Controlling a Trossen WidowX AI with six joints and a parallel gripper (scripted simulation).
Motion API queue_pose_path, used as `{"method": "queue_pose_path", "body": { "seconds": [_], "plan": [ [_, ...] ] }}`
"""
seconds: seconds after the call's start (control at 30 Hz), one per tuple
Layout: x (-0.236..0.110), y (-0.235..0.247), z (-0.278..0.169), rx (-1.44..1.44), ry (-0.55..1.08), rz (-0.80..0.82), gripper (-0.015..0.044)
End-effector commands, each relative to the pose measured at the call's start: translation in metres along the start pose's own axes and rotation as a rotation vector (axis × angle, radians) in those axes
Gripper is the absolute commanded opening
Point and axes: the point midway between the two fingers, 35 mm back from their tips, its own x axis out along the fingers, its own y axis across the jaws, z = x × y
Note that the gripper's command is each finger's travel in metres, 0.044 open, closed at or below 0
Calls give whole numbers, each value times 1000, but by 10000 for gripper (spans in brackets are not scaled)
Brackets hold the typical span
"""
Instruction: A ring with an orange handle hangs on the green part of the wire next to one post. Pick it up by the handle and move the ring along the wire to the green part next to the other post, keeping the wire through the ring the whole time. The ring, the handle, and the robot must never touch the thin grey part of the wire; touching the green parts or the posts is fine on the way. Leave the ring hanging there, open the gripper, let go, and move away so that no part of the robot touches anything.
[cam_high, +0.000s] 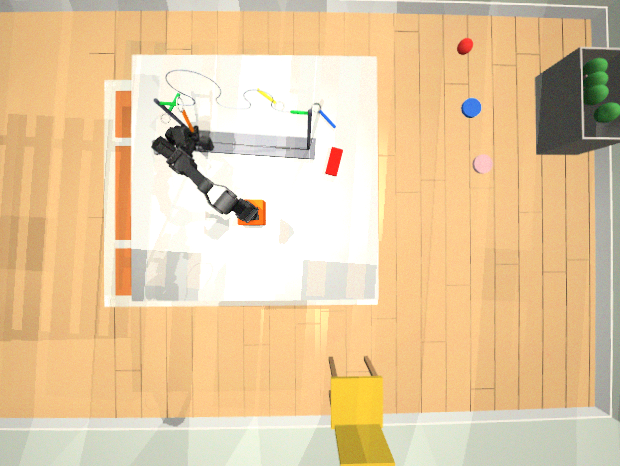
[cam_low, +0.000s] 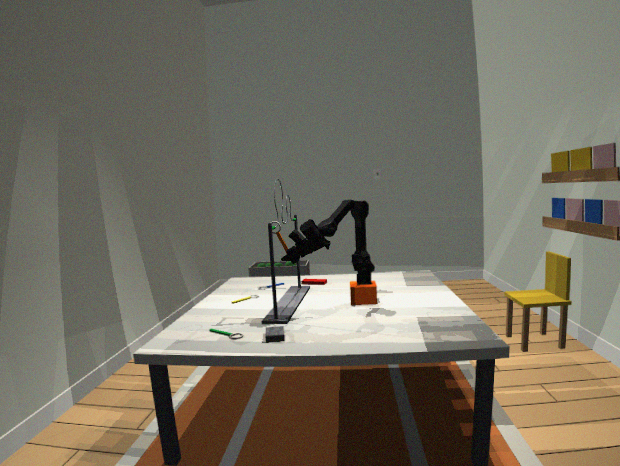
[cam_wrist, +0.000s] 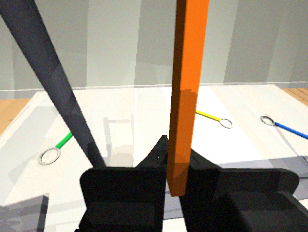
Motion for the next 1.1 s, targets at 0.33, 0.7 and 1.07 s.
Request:
{"method": "queue_pose_path", "body": {
  "seconds": [0.33,0.7,1.07],
  "plan": [
    [-1,14,1,5,-4,-3,-150],
    [-2,24,1,5,-5,-3,-150],
    [3,25,-12,5,-5,-3,-150]
  ]
}}
